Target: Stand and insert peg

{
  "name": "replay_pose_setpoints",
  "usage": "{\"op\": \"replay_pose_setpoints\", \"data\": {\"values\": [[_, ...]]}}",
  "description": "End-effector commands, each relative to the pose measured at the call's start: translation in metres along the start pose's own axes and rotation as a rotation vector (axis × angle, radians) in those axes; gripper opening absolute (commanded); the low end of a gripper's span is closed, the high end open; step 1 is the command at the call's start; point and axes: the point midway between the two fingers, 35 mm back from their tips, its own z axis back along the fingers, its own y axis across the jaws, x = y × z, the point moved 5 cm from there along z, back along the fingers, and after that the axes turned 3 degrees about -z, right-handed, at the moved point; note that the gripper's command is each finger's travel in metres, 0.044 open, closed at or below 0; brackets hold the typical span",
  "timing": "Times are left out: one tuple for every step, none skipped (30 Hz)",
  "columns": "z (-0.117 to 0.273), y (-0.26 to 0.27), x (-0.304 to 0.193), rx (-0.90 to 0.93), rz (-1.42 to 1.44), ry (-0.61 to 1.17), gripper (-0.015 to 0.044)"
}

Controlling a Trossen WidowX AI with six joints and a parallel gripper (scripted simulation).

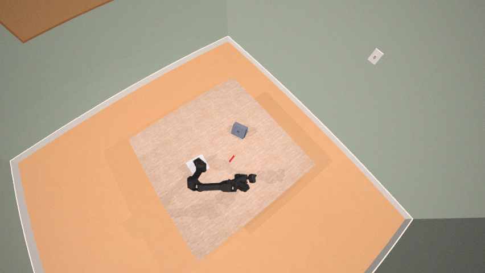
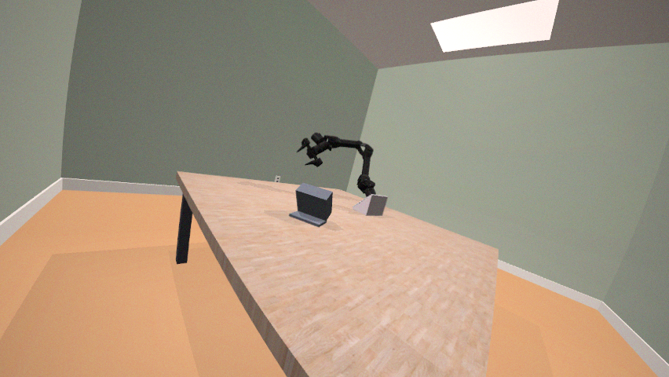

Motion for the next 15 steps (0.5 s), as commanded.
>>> {"op": "replay_pose_setpoints", "data": {"values": [[-0.017, -0.011, -0.009, -0.076, 0.088, 0.016, 0.044], [-0.02, -0.013, -0.012, -0.09, 0.111, 0.02, 0.044], [-0.023, -0.015, -0.014, -0.104, 0.133, 0.025, 0.044], [-0.025, -0.017, -0.016, -0.118, 0.156, 0.03, 0.044], [-0.028, -0.019, -0.019, -0.132, 0.179, 0.035, 0.044], [-0.031, -0.021, -0.021, -0.146, 0.202, 0.041, 0.044], [-0.034, -0.023, -0.024, -0.159, 0.226, 0.046, 0.044], [-0.036, -0.025, -0.026, -0.173, 0.249, 0.052, 0.044], [-0.039, -0.027, -0.028, -0.186, 0.273, 0.058, 0.044], [-0.042, -0.029, -0.031, -0.2, 0.297, 0.064, 0.044], [-0.044, -0.031, -0.034, -0.211, 0.321, 0.07, 0.044], [-0.047, -0.033, -0.036, -0.223, 0.346, 0.077, 0.044], [-0.049, -0.035, -0.039, -0.234, 0.371, 0.084, 0.044], [-0.051, -0.038, -0.042, -0.246, 0.396, 0.091, 0.044], [-0.054, -0.04, -0.044, -0.257, 0.421, 0.098, 0.044]]}}
